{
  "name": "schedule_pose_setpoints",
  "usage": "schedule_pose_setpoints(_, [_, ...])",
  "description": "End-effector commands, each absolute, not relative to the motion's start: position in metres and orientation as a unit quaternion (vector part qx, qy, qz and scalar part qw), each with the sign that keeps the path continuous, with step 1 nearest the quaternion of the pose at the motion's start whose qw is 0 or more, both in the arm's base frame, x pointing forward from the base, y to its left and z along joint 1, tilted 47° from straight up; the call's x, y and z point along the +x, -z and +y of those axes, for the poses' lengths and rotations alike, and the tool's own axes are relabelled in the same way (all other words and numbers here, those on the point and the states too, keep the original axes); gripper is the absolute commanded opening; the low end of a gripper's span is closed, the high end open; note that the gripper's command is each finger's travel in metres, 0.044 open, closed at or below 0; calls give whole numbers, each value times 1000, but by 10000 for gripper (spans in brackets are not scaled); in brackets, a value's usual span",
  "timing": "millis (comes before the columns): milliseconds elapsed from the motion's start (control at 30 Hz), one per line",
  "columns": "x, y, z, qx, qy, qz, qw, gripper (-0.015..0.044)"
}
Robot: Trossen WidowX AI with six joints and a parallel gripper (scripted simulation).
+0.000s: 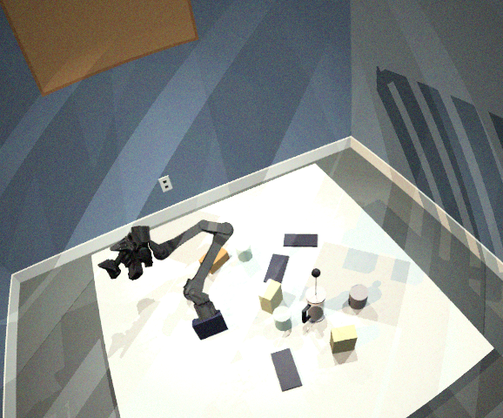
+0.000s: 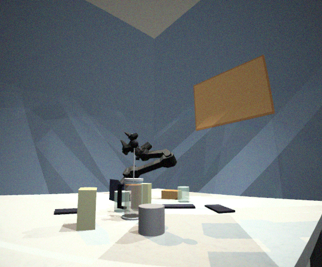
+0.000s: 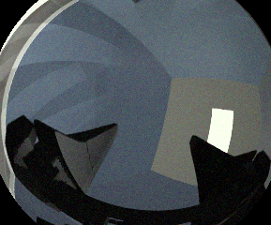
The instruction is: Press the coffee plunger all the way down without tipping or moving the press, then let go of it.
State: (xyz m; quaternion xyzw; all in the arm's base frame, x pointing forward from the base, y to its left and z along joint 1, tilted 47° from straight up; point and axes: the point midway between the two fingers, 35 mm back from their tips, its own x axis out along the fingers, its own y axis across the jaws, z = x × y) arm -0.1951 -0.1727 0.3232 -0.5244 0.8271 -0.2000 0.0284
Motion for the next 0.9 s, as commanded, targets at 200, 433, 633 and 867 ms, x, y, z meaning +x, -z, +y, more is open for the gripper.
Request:
schedule_pose_setpoints(200, [-186,-317,-200,-558,252,784,106,440])
schedule_pose_setpoints(433, [-154,-301,-262,-588,344,664,306,440])
schedule_pose_setpoints(633, [-98,-278,-315,-558,378,529,515,440])
schedule_pose_setpoints(867, [-15,-252,-356,-463,352,395,711,440])
